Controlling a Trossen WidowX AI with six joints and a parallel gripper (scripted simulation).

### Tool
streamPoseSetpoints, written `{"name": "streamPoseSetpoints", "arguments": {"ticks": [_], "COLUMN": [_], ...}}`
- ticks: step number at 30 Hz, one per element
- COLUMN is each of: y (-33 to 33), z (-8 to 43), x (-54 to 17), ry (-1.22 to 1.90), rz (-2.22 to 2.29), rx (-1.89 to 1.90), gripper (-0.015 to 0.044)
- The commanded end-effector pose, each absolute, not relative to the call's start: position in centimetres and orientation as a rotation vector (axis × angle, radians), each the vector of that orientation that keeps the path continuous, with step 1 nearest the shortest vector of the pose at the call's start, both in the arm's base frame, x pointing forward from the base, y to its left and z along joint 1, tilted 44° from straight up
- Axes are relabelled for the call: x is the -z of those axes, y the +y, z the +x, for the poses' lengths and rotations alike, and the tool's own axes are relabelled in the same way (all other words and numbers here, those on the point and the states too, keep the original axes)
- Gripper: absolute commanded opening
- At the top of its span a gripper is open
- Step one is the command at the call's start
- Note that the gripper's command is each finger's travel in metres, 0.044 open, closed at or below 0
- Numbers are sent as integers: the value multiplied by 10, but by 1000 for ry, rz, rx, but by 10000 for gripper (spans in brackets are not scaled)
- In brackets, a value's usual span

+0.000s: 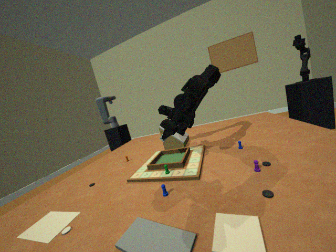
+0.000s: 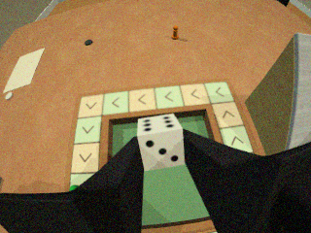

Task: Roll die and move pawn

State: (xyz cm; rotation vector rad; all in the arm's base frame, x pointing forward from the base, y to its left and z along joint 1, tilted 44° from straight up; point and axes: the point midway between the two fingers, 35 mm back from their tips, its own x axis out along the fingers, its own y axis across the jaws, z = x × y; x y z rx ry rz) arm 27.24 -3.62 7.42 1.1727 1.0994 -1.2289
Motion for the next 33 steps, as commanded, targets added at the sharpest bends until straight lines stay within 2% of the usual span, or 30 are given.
{"name": "streamPoseSetpoints", "arguments": {"ticks": [1,12,20,28,29,33], "y": [-37,-36,-36,-64,-63,-55], "z": [270,271,271,268,268,263], "x": [-78,-77,-77,-106,-104,-74], "ry": [1101,1102,1102,1100,1119,1461], "rz": [1168,1171,1171,1166,1172,1353], "rx": [1238,1233,1233,1239,1234,1082], "gripper": [0,0,210,420,440,440]}}
